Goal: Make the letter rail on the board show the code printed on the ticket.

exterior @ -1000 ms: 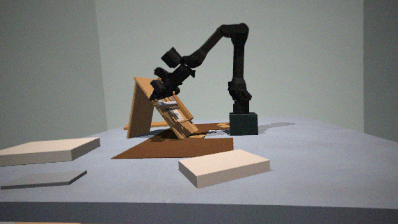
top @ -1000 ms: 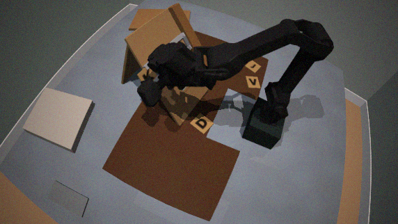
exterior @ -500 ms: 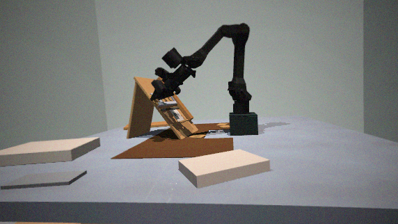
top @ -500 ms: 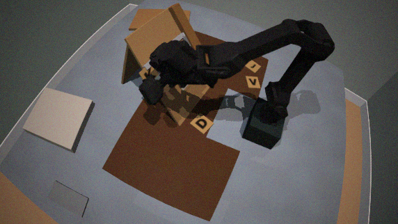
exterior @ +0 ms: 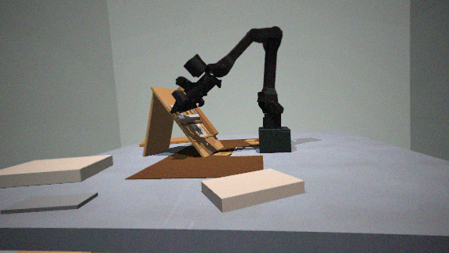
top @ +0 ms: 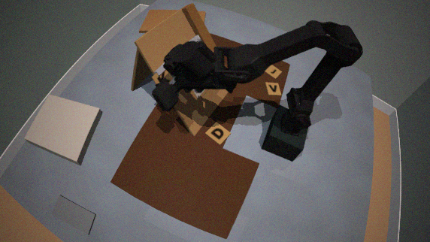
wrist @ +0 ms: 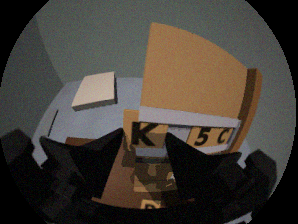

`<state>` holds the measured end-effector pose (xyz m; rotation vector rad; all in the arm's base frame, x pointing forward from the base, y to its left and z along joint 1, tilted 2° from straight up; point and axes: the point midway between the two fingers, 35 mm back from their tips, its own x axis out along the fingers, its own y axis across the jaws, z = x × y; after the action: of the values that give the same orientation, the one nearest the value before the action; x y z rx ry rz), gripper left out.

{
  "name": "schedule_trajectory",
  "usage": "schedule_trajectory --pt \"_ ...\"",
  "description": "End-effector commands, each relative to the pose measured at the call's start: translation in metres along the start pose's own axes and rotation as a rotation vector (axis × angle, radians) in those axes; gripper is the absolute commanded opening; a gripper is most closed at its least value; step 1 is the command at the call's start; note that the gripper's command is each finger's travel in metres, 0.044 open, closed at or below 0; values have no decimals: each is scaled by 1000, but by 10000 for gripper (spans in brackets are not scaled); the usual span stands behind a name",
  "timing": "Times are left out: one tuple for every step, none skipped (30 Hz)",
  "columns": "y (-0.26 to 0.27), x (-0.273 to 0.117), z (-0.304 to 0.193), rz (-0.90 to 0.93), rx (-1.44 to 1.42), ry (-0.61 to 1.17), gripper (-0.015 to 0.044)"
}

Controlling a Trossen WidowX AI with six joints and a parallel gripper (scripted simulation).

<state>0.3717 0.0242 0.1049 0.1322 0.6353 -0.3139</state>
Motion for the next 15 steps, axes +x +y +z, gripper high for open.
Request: schedule_trajectory --pt "-2 0 -1 2 -6 2 0" --pt "-3 0 -1 2 -6 2 0" --pt "-3 0 -1 2 -6 2 0" --pt "-4 0 -1 2 -6 2 0" --pt "-4 0 -1 2 -6 2 0" --pt "-5 0 -1 2 -6 2 0" --pt "-5 0 -1 2 -6 2 0" --pt "-6 0 -1 2 -6 2 0" --pt "-6 0 -1 1 -6 2 0" --pt "-7 0 -1 1 -6 2 0" --pt "-7 0 -1 1 -6 2 0" --pt "-8 0 -1 1 -6 2 0" --pt "-8 0 -1 1 -6 2 0" --pt "-8 0 0 1 -6 2 0" --pt "-8 0 0 1 -6 2 0"
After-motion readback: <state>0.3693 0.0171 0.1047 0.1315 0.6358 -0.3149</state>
